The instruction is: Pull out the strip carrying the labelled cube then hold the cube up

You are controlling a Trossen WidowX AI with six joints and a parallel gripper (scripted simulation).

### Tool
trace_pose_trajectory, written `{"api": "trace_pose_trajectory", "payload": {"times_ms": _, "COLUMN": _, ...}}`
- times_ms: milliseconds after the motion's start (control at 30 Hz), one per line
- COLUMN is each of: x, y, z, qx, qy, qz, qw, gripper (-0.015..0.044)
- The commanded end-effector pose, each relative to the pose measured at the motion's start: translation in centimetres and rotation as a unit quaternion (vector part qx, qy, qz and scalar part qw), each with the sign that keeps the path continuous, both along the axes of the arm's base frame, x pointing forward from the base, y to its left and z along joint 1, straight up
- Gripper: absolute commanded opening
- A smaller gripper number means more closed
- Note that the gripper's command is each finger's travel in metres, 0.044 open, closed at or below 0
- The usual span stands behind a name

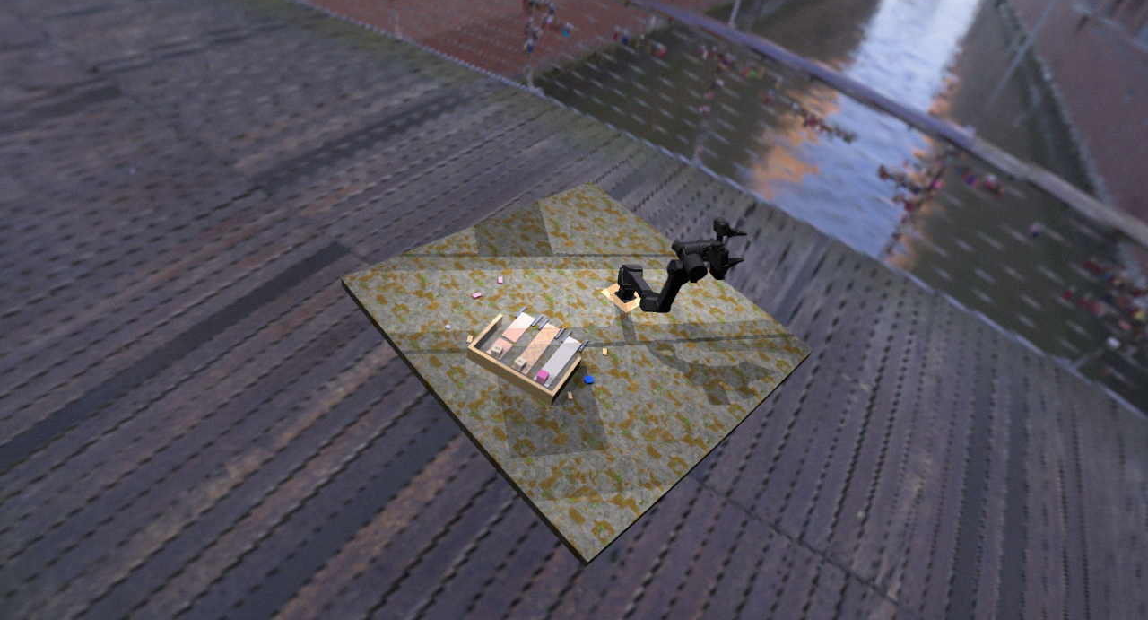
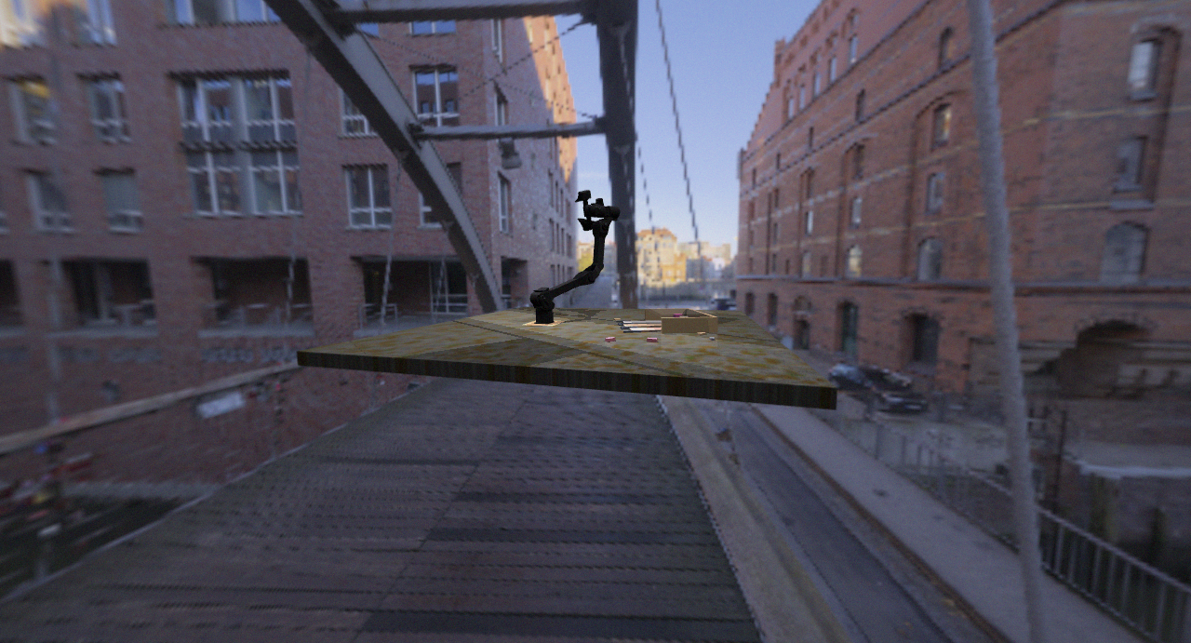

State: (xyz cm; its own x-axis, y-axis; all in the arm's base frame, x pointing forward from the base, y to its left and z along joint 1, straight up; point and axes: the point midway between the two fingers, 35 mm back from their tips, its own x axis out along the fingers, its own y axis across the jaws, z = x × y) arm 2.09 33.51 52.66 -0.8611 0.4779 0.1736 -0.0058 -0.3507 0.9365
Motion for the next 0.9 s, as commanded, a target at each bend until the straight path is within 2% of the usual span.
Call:
{"api": "trace_pose_trajectory", "payload": {"times_ms": 0, "x": -0.1, "y": -0.1, "z": 0.1, "qx": 0.002, "qy": 0.001, "qz": 0.002, "qw": 1.0, "gripper": 0.04}}
{"api": "trace_pose_trajectory", "payload": {"times_ms": 300, "x": -7.7, "y": -6.7, "z": 3.7, "qx": 0.097, "qy": 0.028, "qz": 0.106, "qw": 0.989, "gripper": 0.04}}
{"api": "trace_pose_trajectory", "payload": {"times_ms": 400, "x": -7.9, "y": -8.0, "z": 4.7, "qx": 0.154, "qy": 0.035, "qz": 0.104, "qw": 0.982, "gripper": 0.04}}
{"api": "trace_pose_trajectory", "payload": {"times_ms": 633, "x": -13.5, "y": -18.5, "z": 7.1, "qx": 0.254, "qy": 0.082, "qz": 0.24, "qw": 0.933, "gripper": 0.04}}
{"api": "trace_pose_trajectory", "payload": {"times_ms": 867, "x": -14.3, "y": -29.2, "z": 8.1, "qx": 0.319, "qy": 0.163, "qz": 0.374, "qw": 0.855, "gripper": 0.04}}
